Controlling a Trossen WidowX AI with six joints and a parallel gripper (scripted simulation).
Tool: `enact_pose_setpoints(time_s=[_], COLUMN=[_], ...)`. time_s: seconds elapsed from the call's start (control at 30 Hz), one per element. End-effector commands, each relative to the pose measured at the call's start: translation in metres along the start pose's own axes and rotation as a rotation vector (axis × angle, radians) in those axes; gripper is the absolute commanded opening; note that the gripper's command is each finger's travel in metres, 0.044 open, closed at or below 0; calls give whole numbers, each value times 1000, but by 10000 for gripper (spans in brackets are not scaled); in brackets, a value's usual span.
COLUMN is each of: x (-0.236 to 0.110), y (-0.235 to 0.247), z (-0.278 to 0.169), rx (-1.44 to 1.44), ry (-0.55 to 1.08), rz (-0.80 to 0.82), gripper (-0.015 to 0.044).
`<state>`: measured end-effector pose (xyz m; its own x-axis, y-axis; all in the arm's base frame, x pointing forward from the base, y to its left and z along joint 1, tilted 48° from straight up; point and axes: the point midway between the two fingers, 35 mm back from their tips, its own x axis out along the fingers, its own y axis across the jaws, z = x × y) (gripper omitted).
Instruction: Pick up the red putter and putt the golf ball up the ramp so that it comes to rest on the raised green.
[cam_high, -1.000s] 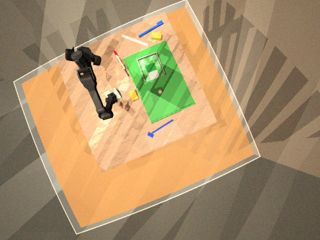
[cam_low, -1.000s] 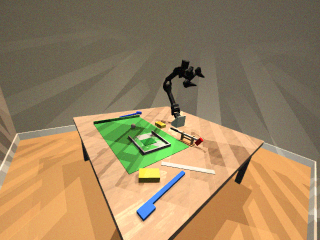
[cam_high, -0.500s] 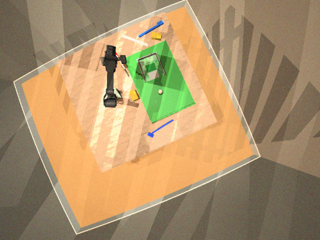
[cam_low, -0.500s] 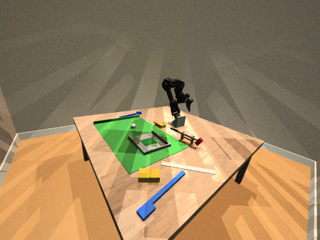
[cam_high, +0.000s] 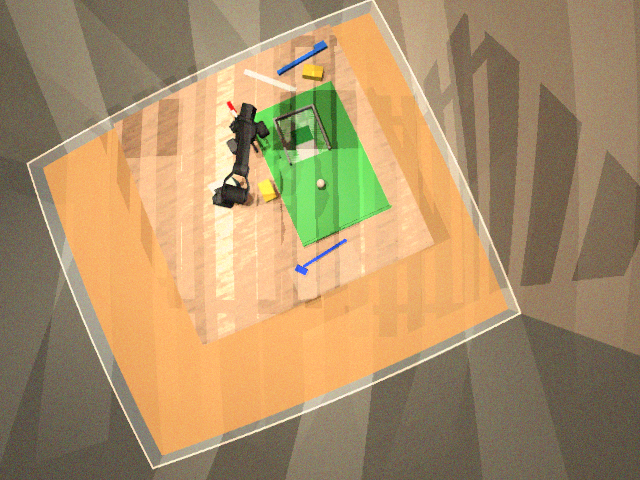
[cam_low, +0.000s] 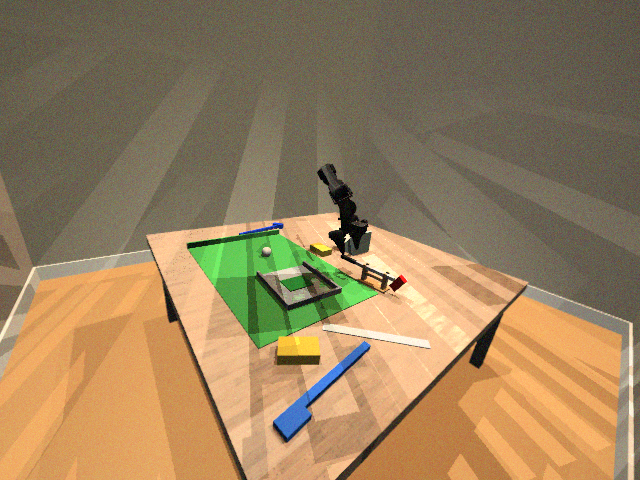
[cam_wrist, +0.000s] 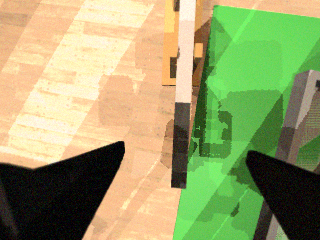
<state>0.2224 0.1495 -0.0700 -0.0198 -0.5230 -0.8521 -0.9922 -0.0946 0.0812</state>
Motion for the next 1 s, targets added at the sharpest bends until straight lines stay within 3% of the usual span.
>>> enact_pose_setpoints(time_s=[0.0,0.33,0.97], x=[12,40,62], y=[0,0,0], z=[-5,-14,-20], rx=[-10,-9,-9], ry=[9,10,11], rz=[3,3,2], gripper=[440,440,440])
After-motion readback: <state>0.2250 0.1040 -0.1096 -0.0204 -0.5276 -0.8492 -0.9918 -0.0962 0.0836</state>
